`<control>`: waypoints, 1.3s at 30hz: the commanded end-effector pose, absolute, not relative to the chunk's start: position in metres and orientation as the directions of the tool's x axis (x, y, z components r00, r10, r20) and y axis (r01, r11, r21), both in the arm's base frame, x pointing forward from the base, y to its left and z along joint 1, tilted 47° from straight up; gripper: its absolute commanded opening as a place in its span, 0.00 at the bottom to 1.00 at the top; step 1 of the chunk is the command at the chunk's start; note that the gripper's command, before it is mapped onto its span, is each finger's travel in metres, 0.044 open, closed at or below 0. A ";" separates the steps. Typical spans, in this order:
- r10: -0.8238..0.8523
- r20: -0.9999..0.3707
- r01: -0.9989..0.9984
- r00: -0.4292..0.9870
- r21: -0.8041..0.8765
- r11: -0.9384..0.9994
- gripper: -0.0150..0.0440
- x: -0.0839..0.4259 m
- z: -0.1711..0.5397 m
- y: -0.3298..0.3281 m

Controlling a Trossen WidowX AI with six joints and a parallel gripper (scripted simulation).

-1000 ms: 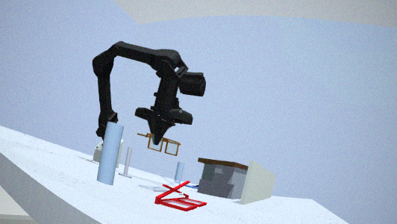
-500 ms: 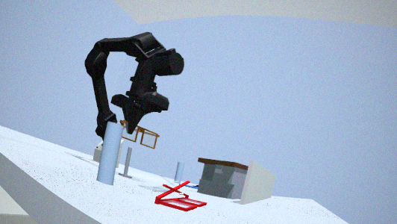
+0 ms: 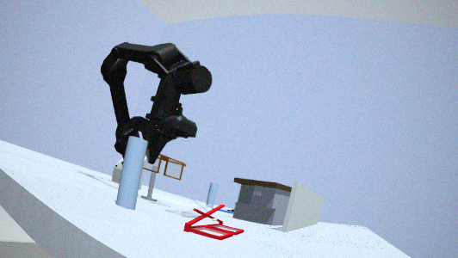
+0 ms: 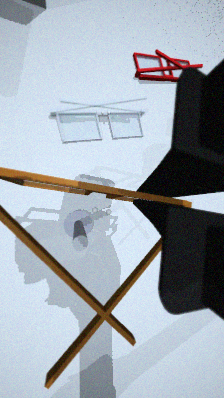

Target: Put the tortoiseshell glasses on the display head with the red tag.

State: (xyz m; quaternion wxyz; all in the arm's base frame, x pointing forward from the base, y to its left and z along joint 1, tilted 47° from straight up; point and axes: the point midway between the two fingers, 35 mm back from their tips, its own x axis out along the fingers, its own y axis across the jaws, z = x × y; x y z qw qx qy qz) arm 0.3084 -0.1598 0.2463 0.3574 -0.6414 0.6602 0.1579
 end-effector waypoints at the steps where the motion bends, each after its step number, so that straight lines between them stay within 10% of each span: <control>1: -0.733 -0.675 -0.961 0.081 -0.248 0.121 0.25 0.308 0.236 -0.170; 39: -0.735 -0.673 -0.961 0.082 -0.249 0.120 0.25 0.317 0.241 -0.188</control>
